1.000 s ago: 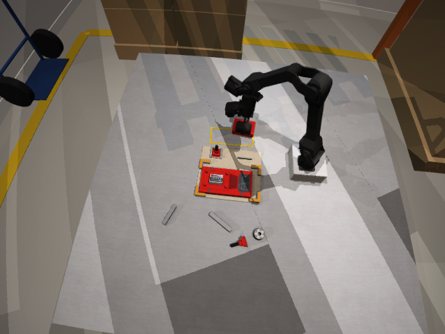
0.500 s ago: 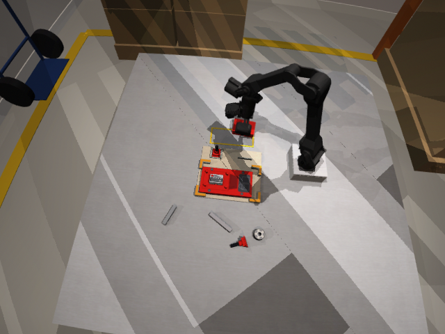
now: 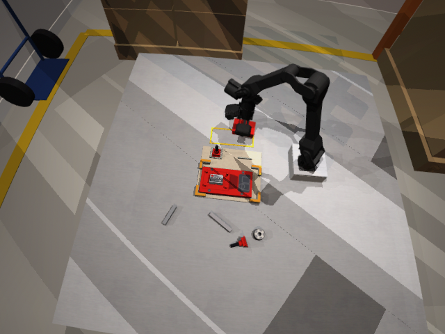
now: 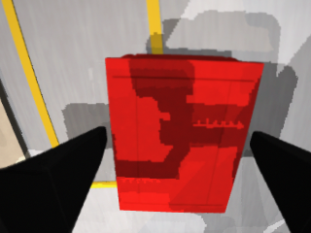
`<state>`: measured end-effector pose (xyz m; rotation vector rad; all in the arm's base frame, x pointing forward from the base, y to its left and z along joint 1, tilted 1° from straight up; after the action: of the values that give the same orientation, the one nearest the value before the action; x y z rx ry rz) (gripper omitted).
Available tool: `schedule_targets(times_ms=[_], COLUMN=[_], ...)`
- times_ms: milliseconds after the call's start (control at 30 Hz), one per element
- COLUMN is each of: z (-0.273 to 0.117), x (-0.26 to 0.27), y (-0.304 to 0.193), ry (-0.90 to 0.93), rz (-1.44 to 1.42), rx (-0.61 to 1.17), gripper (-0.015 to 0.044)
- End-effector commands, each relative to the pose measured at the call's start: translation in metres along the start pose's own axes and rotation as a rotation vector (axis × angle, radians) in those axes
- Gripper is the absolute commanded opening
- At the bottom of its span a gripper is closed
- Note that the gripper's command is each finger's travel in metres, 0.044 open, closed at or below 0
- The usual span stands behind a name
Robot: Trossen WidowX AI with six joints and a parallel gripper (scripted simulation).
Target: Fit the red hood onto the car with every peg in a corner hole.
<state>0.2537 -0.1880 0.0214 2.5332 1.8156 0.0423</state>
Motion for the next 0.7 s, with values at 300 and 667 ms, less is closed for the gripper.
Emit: schedule_targets(times_ms=[300, 667], z=[0.0007, -0.0047], x=[0.0001, 0.0002], y=[-0.0003, -0.0004], ry=[0.0, 0.002], rz=[0.0, 0.0], rx=[0.001, 0.002], gripper=[0.0308, 0.0117])
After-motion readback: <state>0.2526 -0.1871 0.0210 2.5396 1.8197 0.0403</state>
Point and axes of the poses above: the point midway between the two fingers, 35 mm back from their tips, its own z axis out along the fingers, its own x axis across the jaws, y = z × x, the point moved 3 cm from there along -z, back along the fingers, and after that the axes turned 11 degrees about z, right-handed, at the moved point
